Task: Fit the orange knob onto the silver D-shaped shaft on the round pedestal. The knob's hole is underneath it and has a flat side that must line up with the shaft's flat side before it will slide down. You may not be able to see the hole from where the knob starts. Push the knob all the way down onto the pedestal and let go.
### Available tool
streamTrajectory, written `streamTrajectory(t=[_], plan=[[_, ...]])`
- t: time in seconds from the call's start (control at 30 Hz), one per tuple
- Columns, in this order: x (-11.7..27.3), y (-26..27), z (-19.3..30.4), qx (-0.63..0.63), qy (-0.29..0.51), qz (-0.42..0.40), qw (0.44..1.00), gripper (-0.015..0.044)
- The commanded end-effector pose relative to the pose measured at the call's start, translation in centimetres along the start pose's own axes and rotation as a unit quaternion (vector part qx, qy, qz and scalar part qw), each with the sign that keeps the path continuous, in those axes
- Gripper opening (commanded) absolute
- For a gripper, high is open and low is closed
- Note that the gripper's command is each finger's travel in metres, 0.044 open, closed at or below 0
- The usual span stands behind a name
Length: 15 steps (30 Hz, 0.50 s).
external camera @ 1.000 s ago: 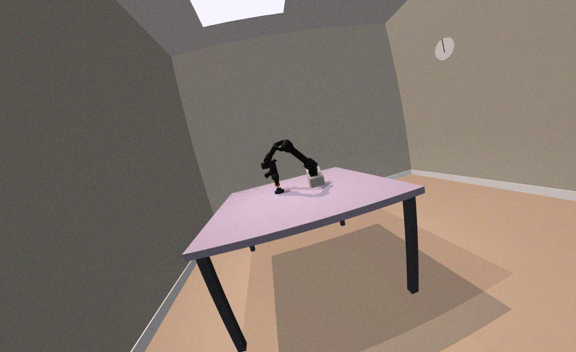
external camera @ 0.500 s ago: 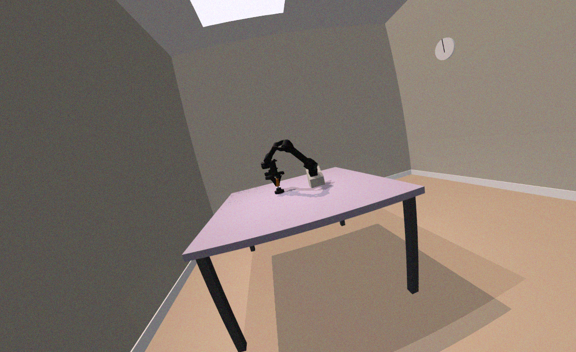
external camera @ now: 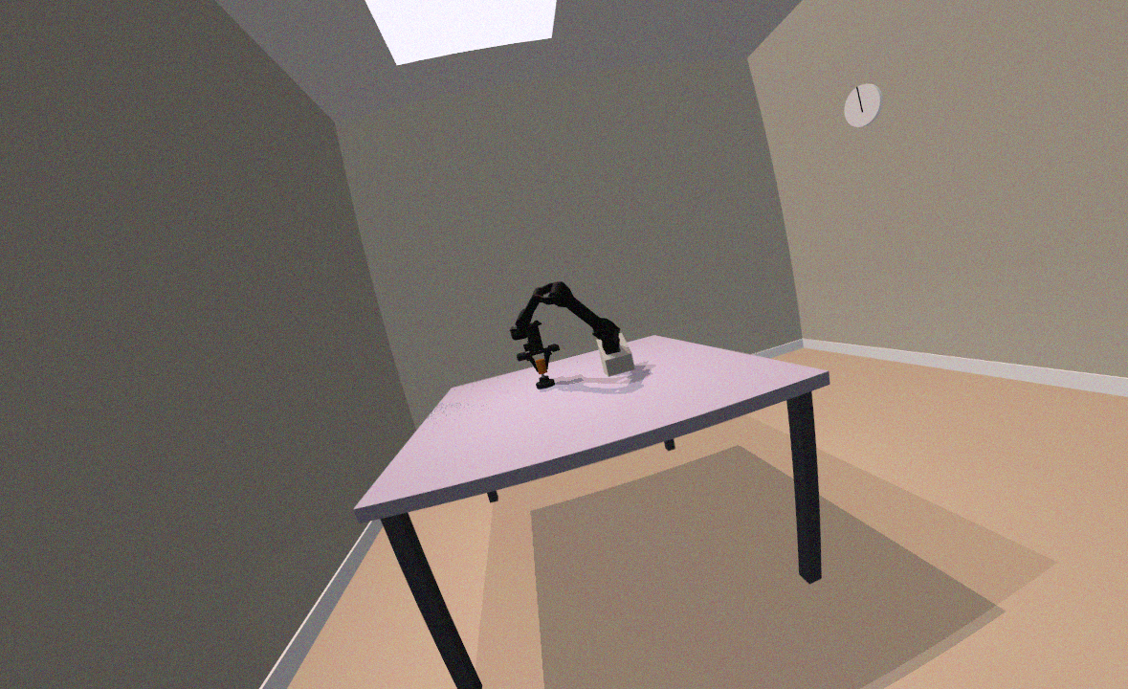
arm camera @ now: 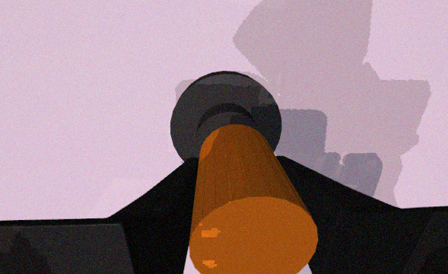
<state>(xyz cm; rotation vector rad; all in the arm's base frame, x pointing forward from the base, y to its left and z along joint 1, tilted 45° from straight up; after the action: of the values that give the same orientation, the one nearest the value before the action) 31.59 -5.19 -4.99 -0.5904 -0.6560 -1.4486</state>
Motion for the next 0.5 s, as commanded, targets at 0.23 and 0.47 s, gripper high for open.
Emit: streamTrajectory(t=[0.23, 0.47], plan=[[0.15, 0.24, 0.02, -0.018, -0.002, 0.001, 1.0, 0.0], [-0.09, 0.47, 0.01, -0.018, -0.002, 0.001, 1.0, 0.0]])
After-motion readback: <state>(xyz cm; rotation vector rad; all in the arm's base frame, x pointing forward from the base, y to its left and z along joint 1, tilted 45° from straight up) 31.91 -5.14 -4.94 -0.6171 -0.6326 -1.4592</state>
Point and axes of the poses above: the point midway between the two fingers, 35 mm back from their tips, its own x axis back along the fingers, its own y axis across the jaws, z = x × y, the point moved 1 cm from there along x, back along the fingers, and after that the axes turned 7 degrees about -x, right-handed, at the moved point
